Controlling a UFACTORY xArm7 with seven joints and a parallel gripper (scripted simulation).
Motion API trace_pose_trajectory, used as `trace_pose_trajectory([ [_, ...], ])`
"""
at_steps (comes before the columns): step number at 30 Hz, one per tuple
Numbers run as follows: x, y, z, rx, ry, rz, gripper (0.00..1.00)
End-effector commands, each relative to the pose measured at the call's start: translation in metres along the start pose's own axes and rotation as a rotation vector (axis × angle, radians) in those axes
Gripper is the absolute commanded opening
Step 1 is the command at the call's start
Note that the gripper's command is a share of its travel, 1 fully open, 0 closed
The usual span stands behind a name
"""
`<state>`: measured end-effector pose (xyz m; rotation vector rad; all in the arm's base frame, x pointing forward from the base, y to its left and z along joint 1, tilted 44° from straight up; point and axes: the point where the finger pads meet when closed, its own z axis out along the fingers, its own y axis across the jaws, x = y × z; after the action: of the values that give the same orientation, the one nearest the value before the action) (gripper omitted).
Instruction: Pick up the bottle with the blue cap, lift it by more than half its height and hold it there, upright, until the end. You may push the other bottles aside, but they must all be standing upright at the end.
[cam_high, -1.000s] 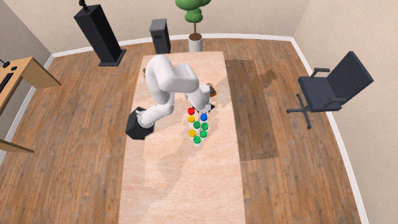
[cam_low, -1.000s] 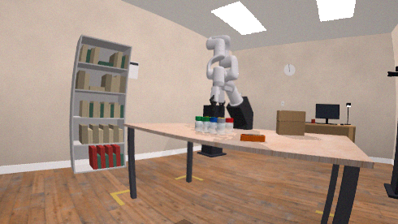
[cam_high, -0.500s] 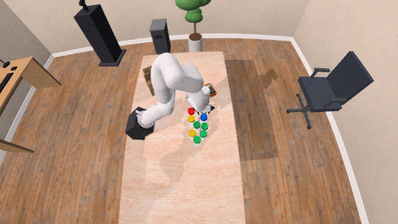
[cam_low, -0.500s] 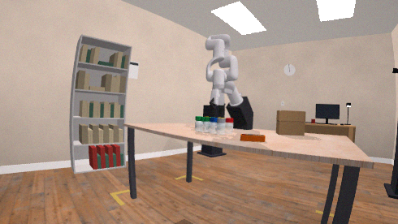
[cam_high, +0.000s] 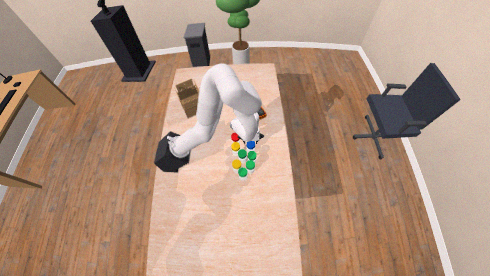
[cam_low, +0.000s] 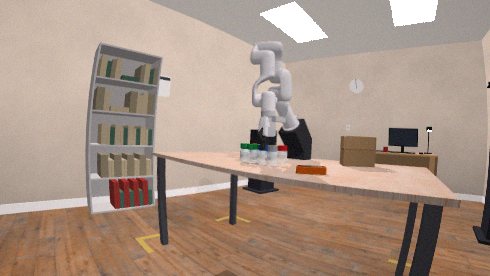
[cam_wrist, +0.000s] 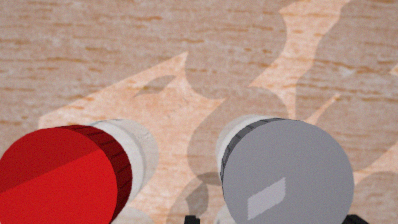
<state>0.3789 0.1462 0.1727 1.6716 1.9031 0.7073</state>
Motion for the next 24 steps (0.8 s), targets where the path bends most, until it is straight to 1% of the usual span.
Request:
trace_pose_trajectory([
  [1, 0.0, 0.002, 0.013, -0.02, -0.013, -0.002, 0.79],
  [4, 0.0, 0.002, 0.022, -0.02, -0.013, -0.002, 0.79],
  [11, 0.0, 0.002, 0.033, -0.02, -0.013, -0.002, 0.79],
  [18, 0.0, 0.002, 0.036, -0.02, -0.013, -0.002, 0.79],
  [19, 0.0, 0.002, 0.032, 0.006, 0.001, -0.001, 0.79],
  [24, 0.0, 0.002, 0.034, -0.008, -0.007, -0.002, 0.79],
])
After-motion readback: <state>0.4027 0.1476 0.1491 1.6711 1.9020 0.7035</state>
